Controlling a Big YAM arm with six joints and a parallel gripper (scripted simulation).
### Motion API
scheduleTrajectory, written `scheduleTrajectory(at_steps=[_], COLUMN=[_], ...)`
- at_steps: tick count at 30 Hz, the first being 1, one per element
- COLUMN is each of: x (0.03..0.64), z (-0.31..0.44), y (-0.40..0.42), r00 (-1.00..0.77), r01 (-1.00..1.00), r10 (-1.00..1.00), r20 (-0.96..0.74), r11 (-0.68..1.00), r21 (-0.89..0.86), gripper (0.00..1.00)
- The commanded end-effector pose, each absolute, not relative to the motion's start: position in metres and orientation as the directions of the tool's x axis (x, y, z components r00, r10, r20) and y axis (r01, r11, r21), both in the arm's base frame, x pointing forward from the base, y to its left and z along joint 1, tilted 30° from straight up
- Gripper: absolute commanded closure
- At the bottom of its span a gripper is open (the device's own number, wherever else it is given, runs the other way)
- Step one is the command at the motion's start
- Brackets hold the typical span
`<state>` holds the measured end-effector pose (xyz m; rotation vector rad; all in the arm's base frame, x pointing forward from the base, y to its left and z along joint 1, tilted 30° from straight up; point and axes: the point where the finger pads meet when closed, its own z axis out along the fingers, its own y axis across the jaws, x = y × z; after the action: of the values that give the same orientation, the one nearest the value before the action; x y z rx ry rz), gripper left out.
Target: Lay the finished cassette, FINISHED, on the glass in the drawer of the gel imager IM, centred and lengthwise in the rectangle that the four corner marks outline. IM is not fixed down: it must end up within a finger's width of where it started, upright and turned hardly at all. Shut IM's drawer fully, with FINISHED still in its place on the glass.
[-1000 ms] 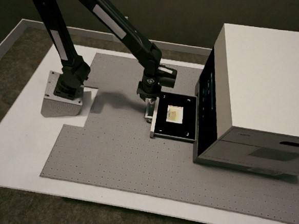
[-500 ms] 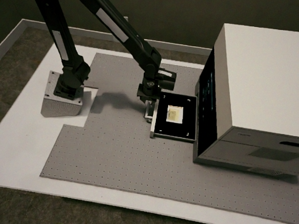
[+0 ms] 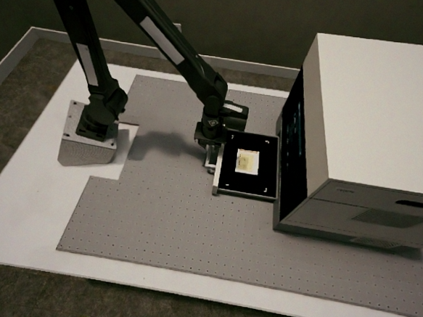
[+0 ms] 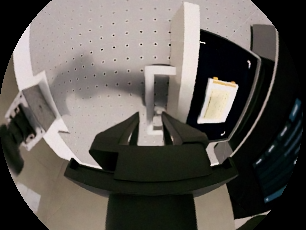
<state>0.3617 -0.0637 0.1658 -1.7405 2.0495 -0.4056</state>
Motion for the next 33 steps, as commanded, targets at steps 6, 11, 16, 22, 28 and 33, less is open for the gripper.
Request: scheduleTrajectory(at_steps=[6,11,16,22,28,33], x=[0.37,0.372,0.375,0.379,0.381,0.385], z=[0.151,0.147,0.142,0.134,0.133,0.145], y=[-0.059,-0.06,-0.059,-0.058,-0.059,-0.063], r00=[-0.128,-0.13,-0.128,-0.129,-0.129,-0.127], r01=[-0.862,-0.862,-0.862,-0.862,-0.859,-0.849], r10=[-0.983,-0.983,-0.983,-0.983,-0.983,-0.984], r20=[-0.13,-0.13,-0.13,-0.13,-0.129,-0.124], r11=[0.176,0.177,0.176,0.176,0.176,0.172], r21=[-0.475,-0.475,-0.475,-0.475,-0.481,-0.499], gripper=[0.69,0.69,0.69,0.69,0.69,0.69])
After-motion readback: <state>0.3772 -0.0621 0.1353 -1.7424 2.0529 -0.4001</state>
